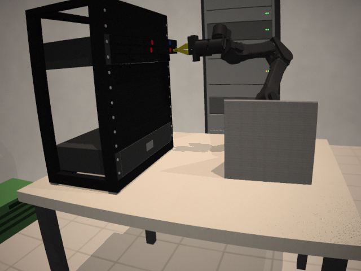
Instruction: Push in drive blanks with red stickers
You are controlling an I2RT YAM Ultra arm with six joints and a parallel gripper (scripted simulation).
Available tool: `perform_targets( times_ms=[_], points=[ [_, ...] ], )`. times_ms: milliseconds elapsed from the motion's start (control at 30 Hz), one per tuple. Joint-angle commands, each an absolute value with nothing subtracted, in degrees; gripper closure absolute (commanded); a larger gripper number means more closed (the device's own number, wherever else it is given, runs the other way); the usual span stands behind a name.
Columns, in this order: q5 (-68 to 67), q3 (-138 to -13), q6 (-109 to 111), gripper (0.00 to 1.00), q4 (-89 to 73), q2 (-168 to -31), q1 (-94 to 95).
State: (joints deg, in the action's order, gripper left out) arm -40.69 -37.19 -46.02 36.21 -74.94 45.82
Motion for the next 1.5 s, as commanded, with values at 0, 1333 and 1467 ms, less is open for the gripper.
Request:
perform_targets(
  times_ms=[0,1333,1467],
  points=[
    [-38.66,-40.57,-45.77,1.0,37.36,-76.68,45.2],
    [-37.64,-42.66,-45.79,1.0,37.35,-78.91,44.72],
    [-37.64,-42.66,-45.79,1.0,37.35,-78.91,44.72]
  ],
)
